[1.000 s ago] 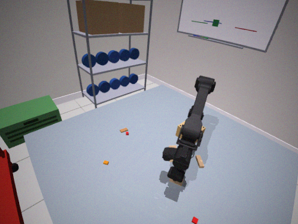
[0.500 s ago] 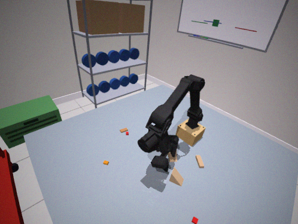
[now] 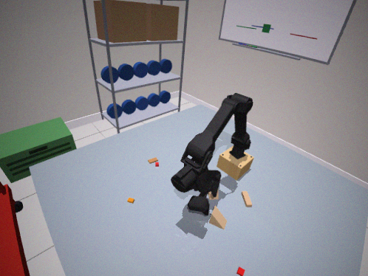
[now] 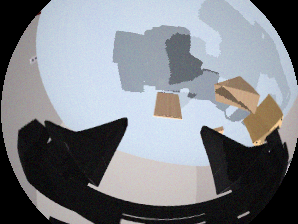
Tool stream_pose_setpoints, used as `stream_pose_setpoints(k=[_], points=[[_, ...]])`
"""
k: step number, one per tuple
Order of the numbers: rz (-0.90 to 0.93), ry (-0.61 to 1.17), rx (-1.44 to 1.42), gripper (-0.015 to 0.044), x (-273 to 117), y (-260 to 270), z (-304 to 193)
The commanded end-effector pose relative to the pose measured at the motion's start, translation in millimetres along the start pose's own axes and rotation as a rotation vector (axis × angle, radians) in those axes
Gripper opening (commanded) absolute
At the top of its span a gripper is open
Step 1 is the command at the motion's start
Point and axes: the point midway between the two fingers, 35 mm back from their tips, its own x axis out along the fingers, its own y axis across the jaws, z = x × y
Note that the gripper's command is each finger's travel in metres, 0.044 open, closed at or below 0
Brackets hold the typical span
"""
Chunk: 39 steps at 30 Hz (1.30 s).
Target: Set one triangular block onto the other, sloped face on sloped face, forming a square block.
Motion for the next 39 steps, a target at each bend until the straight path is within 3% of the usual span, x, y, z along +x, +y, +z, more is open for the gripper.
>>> stream_pose_setpoints(k=[1,39], points=[[-0.012,0.007,0.009,0.044,11,-2,0],[-0.011,0.011,0.003,0.044,69,-3,-2]])
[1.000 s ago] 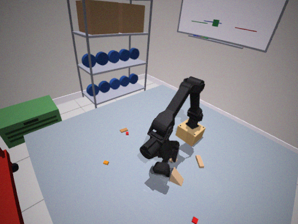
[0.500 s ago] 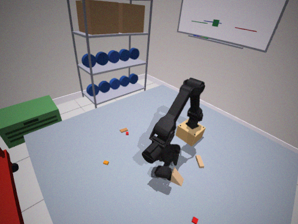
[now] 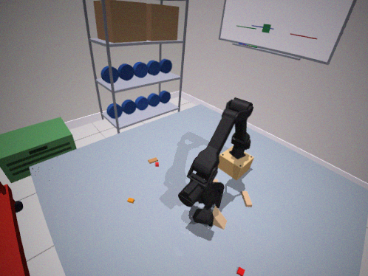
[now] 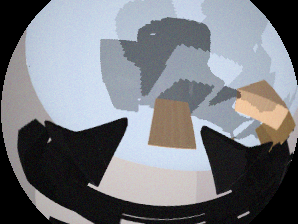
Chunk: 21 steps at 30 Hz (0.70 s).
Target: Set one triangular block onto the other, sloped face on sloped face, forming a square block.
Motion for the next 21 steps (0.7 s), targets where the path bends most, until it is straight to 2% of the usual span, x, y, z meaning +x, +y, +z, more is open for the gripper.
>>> stream_pose_setpoints(k=[1,13,21], points=[[-0.011,0.005,0.009,0.044,10,-3,-1],[-0.012,0.005,0.015,0.044,27,-6,-1],[-0.012,0.005,0.015,0.023,27,-6,-1]])
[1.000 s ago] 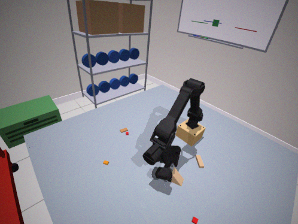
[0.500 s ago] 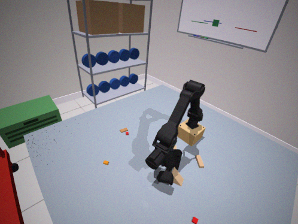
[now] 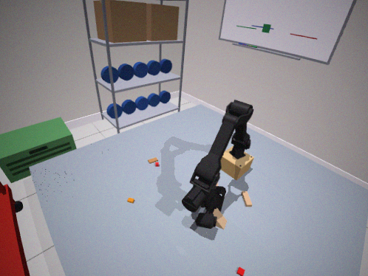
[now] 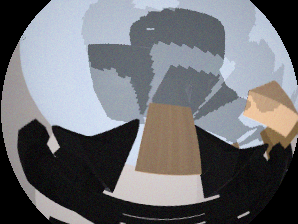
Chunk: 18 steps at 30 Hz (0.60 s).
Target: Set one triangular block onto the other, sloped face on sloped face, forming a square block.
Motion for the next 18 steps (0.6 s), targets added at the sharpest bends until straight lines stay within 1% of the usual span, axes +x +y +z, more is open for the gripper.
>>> stream_pose_setpoints(k=[1,9,14,15,18], points=[[-0.002,0.003,0.007,0.0204,1.6,-1.0,-0.2],[-0.002,0.003,0.007,0.015,1.6,-1.0,-0.2],[-0.002,0.001,0.003,0.0019,-1.1,-0.8,-0.9],[-0.002,0.001,0.001,0.0,-1.9,-0.8,-1.1],[-0.003,-0.012,0.002,0.0,-1.3,-1.1,-1.5]])
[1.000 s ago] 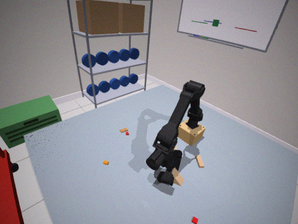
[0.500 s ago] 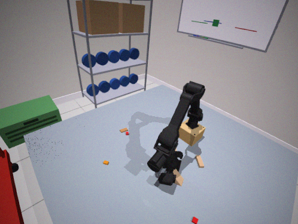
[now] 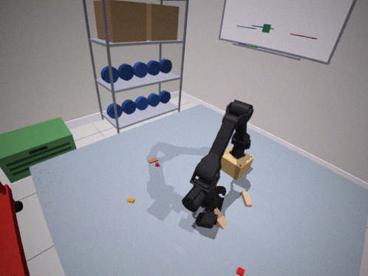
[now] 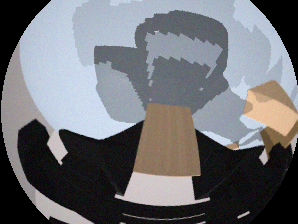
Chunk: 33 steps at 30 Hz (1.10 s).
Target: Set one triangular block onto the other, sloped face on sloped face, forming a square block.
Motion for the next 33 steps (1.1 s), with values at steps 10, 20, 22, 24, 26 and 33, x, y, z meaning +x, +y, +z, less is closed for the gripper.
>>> stream_pose_setpoints(k=[10,20,22,24,26,33], points=[[-0.003,-0.27,0.001,0.0,-6,0,-18],[-0.004,-0.527,0.0,0.0,-7,0,-37],[-0.004,-0.578,0.0,0.0,-7,0,-41],[-0.005,-0.63,0.0,0.0,-7,0,-45],[-0.005,-0.681,0.0,0.0,-6,0,-48],[-0.006,-0.861,0.0,0.0,-3,0,-61]])
